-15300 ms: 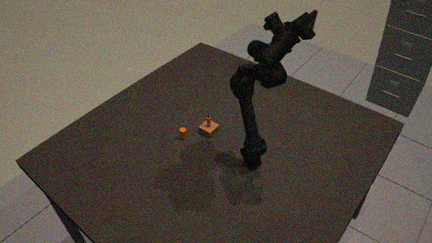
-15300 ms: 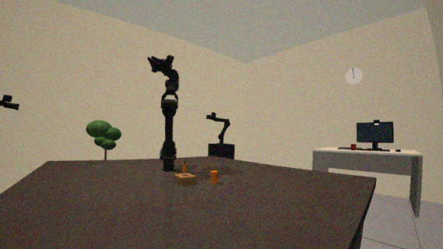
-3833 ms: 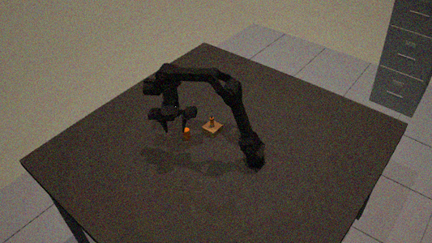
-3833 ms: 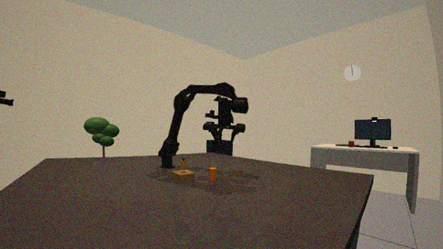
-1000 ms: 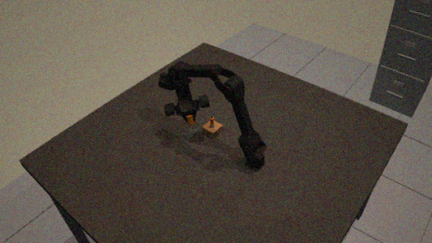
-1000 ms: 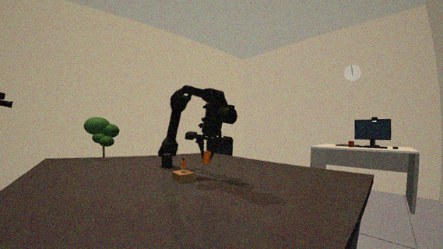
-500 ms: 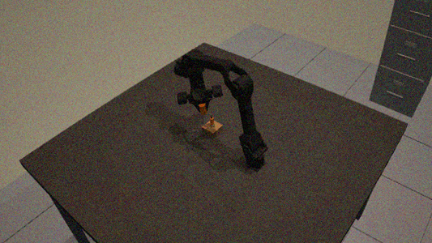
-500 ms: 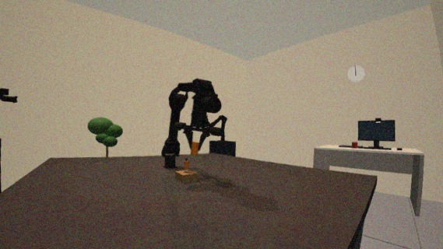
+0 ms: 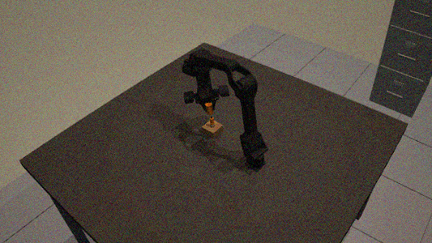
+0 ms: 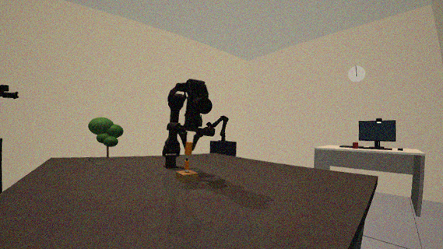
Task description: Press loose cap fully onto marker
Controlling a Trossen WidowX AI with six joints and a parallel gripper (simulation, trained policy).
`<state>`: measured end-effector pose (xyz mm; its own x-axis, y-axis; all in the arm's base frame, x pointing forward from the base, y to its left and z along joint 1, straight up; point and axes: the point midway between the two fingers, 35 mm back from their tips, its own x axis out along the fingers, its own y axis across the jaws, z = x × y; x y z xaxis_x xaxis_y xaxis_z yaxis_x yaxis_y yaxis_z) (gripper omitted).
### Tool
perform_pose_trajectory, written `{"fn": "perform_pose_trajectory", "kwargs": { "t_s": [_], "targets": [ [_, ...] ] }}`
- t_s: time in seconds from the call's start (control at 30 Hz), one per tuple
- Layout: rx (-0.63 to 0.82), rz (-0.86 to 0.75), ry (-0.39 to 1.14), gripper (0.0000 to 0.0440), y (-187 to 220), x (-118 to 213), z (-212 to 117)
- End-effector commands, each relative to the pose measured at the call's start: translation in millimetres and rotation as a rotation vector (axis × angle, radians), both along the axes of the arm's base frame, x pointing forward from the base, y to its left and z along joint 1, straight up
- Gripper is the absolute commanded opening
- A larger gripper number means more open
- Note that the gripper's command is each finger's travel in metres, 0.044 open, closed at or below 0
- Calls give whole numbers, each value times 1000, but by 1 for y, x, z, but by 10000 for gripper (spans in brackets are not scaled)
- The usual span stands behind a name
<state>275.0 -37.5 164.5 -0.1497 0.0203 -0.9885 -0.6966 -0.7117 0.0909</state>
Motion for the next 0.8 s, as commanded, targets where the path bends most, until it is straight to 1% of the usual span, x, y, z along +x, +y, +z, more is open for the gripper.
{"fn": "perform_pose_trajectory", "kwargs": {
  "t_s": [0.0, 0.37, 0.77],
  "targets": [
    [7, 2, -3, 20, 0, -3, -3],
    [15, 6, 8, 7, -1, -7, -22],
    [39, 42, 27, 4, 0, -12, -52]
  ]
}}
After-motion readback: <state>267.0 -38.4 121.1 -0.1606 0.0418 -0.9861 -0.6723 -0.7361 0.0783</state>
